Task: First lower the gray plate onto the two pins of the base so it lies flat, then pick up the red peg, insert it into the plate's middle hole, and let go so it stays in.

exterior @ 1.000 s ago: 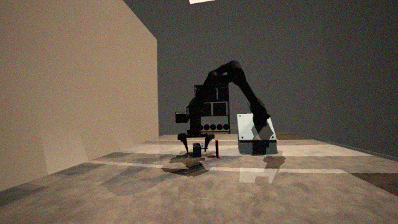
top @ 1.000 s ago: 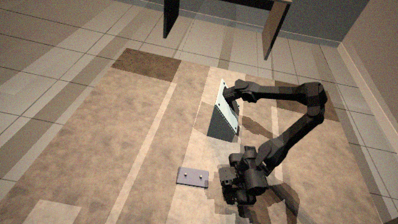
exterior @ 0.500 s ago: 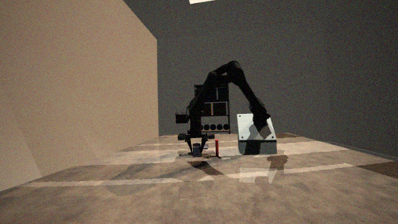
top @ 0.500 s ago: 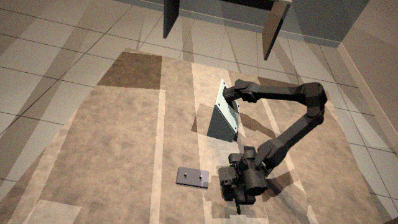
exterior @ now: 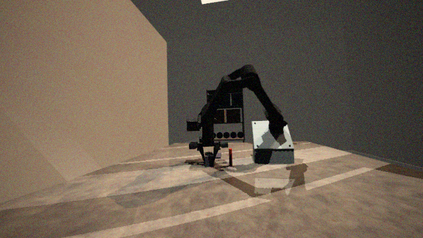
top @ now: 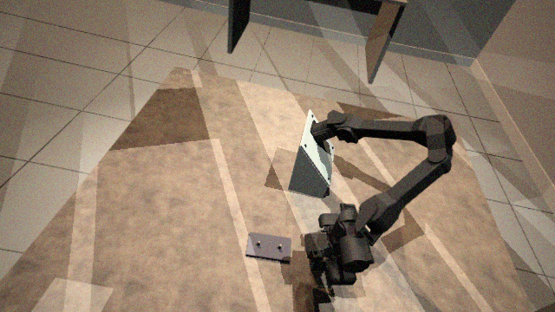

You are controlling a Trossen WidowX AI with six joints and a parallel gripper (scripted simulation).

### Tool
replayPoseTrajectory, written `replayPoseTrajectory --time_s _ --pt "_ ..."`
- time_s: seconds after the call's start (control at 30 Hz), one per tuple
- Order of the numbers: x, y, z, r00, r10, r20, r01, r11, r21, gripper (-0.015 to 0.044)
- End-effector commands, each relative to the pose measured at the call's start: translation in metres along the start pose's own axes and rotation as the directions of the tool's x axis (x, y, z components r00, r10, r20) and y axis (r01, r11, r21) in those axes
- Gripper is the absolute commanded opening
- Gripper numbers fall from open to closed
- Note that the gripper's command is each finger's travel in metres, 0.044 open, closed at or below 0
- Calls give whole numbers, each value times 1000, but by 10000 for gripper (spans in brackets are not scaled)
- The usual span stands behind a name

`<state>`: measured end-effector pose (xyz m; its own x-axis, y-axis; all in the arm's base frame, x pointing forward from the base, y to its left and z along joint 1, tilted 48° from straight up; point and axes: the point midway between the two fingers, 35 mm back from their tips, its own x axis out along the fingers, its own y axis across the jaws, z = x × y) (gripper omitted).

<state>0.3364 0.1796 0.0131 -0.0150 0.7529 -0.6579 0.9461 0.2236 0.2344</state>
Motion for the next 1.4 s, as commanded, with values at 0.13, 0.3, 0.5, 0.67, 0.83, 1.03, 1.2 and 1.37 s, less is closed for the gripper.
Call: replayPoseTrajectory --time_s 0.13,0.3,0.5,0.67,0.83,1.03,1.2,1.37 --pt "-15 4 3 1000 -2 10 2 1000 4 0" --pt "-30 7 4 1000 -3 14 3 1000 3 0" --pt "-48 9 4 1000 -4 17 4 1000 3 0" --pt "-63 11 4 1000 -4 18 4 1000 3 0" --pt "-79 12 4 1000 -4 18 4 1000 3 0" --pt "-98 12 2 1000 -4 17 4 1000 3 0" --pt "-114 11 0 1000 -4 15 4 1000 4 0" --pt "-130 10 -3 1000 -3 12 3 1000 4 0"
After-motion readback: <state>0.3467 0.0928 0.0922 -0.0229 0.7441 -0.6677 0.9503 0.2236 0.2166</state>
